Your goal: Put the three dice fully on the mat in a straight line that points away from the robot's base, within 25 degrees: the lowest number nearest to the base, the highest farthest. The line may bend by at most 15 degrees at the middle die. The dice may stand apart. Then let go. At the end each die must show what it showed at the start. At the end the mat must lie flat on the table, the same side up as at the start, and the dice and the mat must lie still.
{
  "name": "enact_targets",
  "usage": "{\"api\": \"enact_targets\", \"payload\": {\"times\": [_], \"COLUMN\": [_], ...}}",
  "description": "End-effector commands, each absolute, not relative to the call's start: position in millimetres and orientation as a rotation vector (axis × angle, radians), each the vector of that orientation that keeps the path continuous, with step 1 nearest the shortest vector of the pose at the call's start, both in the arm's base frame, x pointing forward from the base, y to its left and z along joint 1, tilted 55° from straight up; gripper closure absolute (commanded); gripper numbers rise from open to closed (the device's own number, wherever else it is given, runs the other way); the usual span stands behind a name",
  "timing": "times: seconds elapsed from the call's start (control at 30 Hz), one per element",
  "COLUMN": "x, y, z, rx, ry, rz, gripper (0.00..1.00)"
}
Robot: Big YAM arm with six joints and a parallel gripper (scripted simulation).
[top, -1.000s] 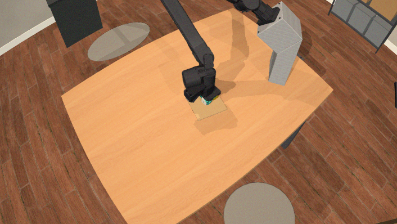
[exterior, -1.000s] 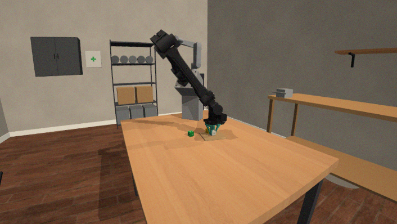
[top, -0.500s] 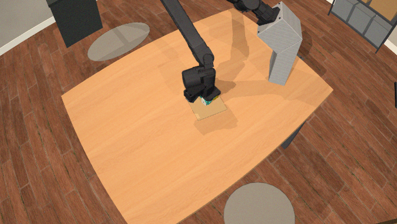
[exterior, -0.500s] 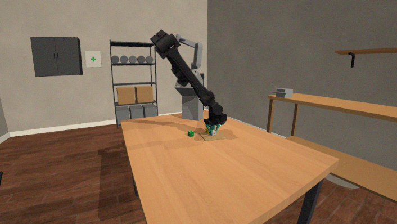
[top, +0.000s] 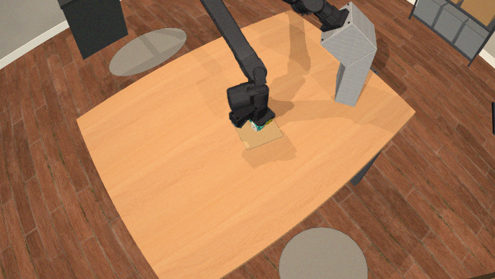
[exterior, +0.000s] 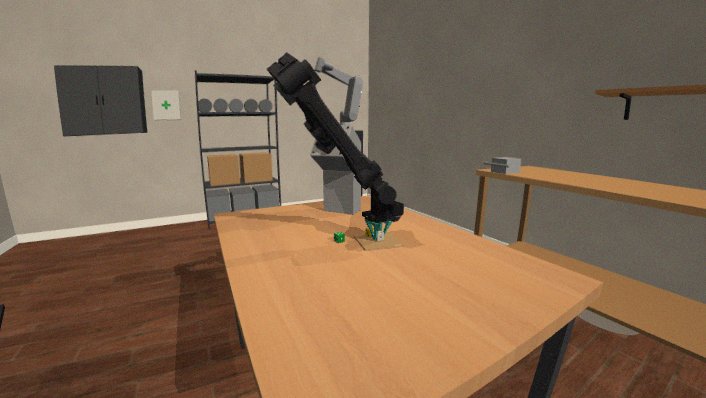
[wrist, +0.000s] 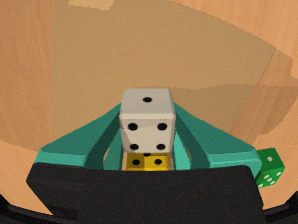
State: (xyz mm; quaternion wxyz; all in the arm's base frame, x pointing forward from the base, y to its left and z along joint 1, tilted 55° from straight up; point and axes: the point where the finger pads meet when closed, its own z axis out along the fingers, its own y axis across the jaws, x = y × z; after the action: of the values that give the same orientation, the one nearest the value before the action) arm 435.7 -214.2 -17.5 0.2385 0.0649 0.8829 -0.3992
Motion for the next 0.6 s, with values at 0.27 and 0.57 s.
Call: {"api": "enact_targets", "payload": {"times": [0.27,0.57], "x": [435.4,435.4], "y": [-216.1,-216.1], "z": [-19.9,-19.9], "rx": [0.172,0.172], "ry": [2.420,2.420], "rz": [-1.096,-1.096], "gripper": [0.74,0.67]}}
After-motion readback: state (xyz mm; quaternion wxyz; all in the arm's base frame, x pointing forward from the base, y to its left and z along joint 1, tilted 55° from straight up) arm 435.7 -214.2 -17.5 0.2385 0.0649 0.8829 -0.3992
